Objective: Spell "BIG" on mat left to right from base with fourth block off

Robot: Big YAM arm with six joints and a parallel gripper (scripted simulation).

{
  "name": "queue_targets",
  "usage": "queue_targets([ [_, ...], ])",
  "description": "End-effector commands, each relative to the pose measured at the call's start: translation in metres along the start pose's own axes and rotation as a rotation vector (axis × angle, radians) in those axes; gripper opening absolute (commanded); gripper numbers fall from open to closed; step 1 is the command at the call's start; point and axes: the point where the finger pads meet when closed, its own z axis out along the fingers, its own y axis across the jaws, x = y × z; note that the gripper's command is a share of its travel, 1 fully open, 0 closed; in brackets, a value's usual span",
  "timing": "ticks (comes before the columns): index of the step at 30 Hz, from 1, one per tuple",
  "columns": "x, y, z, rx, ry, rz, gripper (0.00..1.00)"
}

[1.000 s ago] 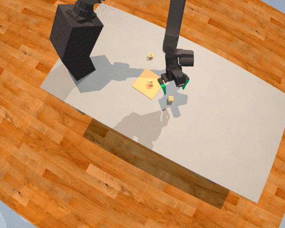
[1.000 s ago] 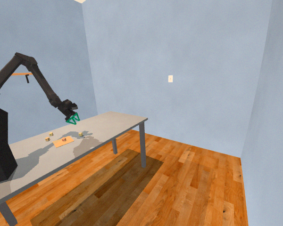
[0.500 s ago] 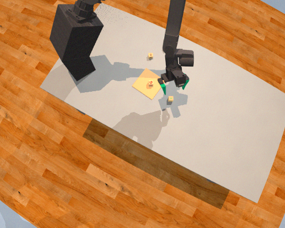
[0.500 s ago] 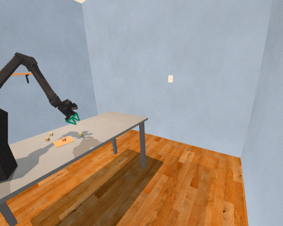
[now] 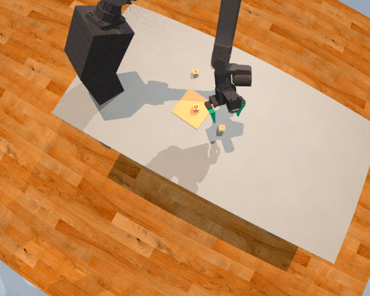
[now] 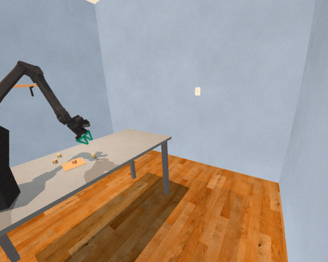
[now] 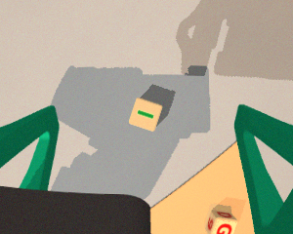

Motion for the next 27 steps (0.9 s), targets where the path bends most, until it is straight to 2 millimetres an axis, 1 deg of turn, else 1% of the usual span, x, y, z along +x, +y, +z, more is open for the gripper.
queue_targets([
  [1,-0.016,0.012,-0.007,-0.028,-0.027,0.004,1.0],
  [5,-0.016,0.012,-0.007,-0.028,-0.027,0.004,1.0],
  [6,-0.005,0.01,-0.006,-0.019,-0.009,0.009,1.0],
  [7,0.007,0.013,-0.013,-0.021,0.016,0.011,1.0],
  [8,0.021,0.014,-0.021,-0.027,0.052,0.025,1.0],
  [9,0.043,0.016,-0.035,-0.032,0.109,0.046,1.0],
  [10,0.072,0.016,-0.054,-0.035,0.185,0.075,1.0],
  [11,0.072,0.016,-0.054,-0.035,0.185,0.075,1.0],
  [12,0.099,0.013,-0.072,-0.029,0.274,0.108,1.0],
  [13,0.104,0.014,-0.077,-0.029,0.274,0.108,1.0],
  [14,0.132,0.007,-0.097,-0.015,0.366,0.143,1.0],
  [15,0.137,0.008,-0.103,-0.015,0.366,0.143,1.0],
  [16,0.166,0.0,-0.127,0.007,0.453,0.177,1.0],
  [17,0.167,0.0,-0.128,0.007,0.453,0.177,1.0],
  [18,0.19,-0.009,-0.15,0.033,0.526,0.205,1.0],
  [19,0.19,-0.009,-0.15,0.033,0.526,0.205,1.0],
  [20,0.208,-0.017,-0.167,0.056,0.58,0.227,1.0],
  [22,0.208,-0.017,-0.167,0.056,0.58,0.227,1.0],
  [23,0.218,-0.023,-0.178,0.073,0.614,0.24,1.0],
  [24,0.222,-0.026,-0.183,0.081,0.628,0.246,1.0],
  [25,0.221,-0.026,-0.183,0.082,0.628,0.251,1.0],
  [26,0.214,-0.027,-0.18,0.083,0.614,0.268,1.0],
  [27,0.212,-0.027,-0.179,0.083,0.611,0.27,1.0],
])
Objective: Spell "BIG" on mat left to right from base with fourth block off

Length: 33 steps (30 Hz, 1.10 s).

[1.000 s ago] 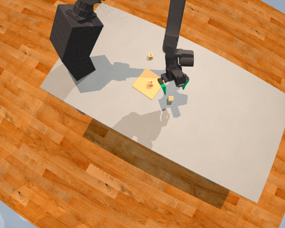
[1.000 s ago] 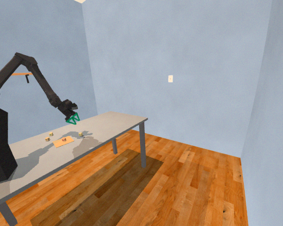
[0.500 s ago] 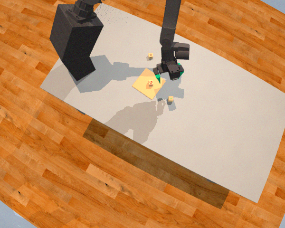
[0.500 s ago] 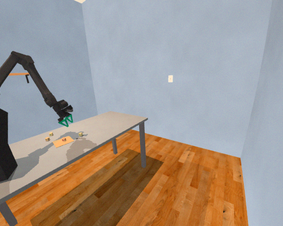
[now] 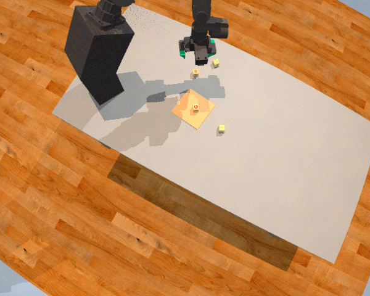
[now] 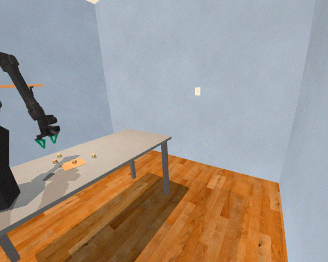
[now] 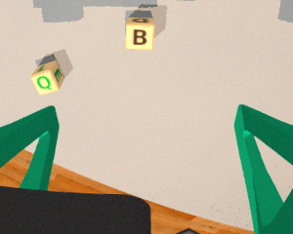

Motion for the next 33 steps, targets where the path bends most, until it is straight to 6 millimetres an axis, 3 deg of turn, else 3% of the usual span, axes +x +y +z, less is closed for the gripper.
queue_targets([
  [1,-0.006,0.012,-0.008,-0.03,-0.014,0.066,1.0],
  [20,-0.003,0.004,0.002,-0.01,-0.008,0.014,1.0],
  [27,0.002,0.008,0.016,-0.013,-0.003,-0.327,1.0],
  [29,0.002,0.008,0.016,-0.013,-0.003,-0.327,1.0],
  [30,-0.005,0.009,0.017,-0.017,-0.011,-0.391,1.0],
  [33,0.002,0.009,0.029,-0.015,-0.006,-0.589,1.0],
])
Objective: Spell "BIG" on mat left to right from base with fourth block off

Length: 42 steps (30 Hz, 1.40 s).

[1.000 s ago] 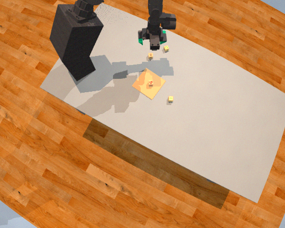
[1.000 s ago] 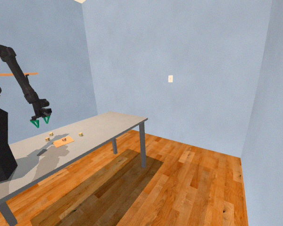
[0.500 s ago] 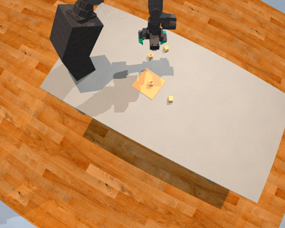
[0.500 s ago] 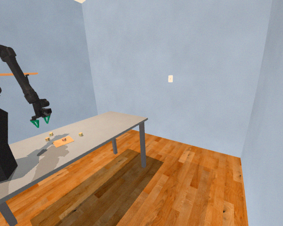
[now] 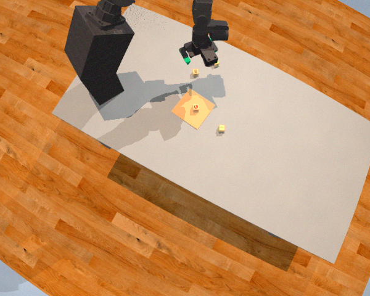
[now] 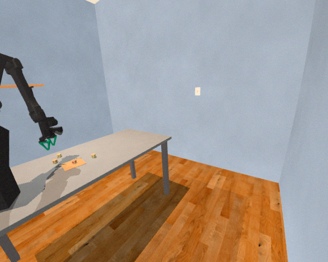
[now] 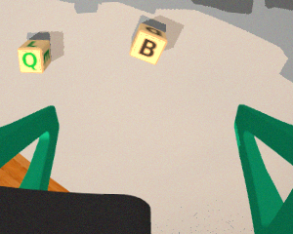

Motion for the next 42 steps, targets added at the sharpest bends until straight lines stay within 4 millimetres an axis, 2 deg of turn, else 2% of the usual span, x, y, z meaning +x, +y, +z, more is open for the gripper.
queue_targets([
  [1,0.004,0.003,0.014,-0.007,0.009,-0.279,1.0],
  [5,0.004,0.004,0.028,-0.009,0.002,-0.474,1.0],
  [7,-0.002,0.002,0.032,-0.007,-0.004,-0.574,1.0],
  [10,0.006,0.003,0.041,-0.006,-0.002,-0.715,1.0],
  [13,0.006,0.003,0.042,-0.005,-0.003,-0.76,1.0],
  [14,-0.003,-0.005,0.041,0.005,0.002,-0.879,1.0],
  [19,-0.004,-0.004,0.043,0.003,0.004,-1.12,1.0],
  [20,-0.004,-0.004,0.043,0.003,0.006,-1.159,0.58],
  [42,0.001,-0.007,0.042,0.005,0.012,-1.158,0.58],
])
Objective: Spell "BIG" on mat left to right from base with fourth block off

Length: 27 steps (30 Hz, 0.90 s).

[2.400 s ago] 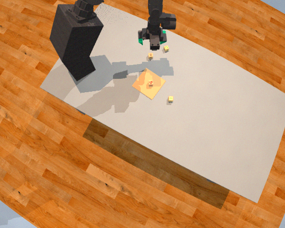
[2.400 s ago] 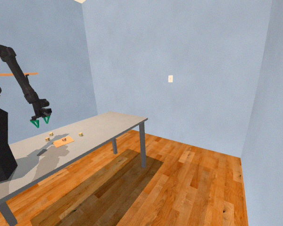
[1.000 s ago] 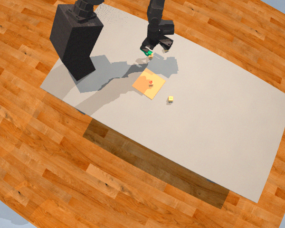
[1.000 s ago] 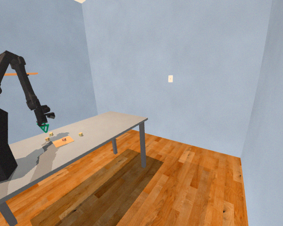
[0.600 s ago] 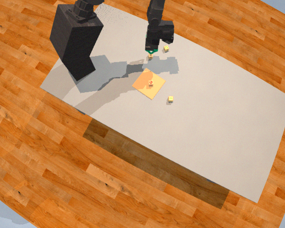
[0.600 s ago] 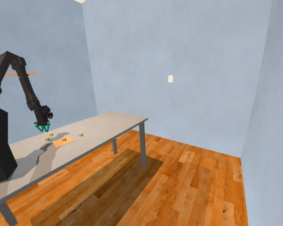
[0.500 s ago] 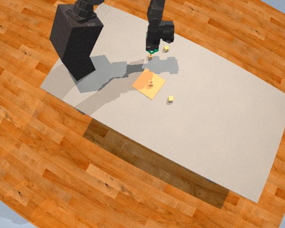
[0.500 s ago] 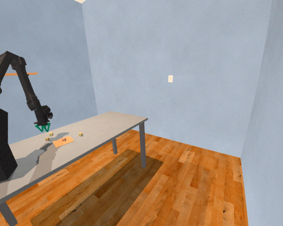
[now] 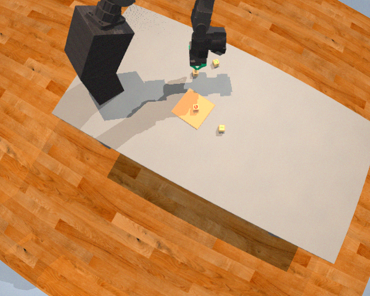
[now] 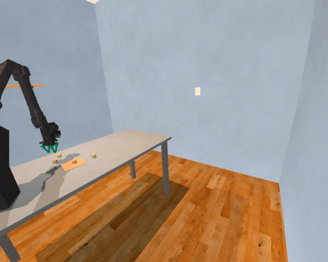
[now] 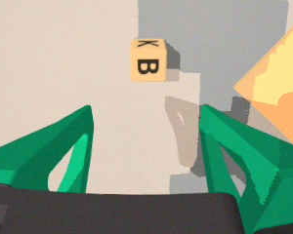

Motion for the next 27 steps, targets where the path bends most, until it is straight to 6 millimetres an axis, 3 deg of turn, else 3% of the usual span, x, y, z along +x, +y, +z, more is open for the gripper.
queue_targets([
  [1,0.0048,-0.0052,0.0,0.004,0.011,0.007,0.58],
  [27,-0.001,0.0013,0.0075,-0.004,-0.004,-0.003,0.58],
])
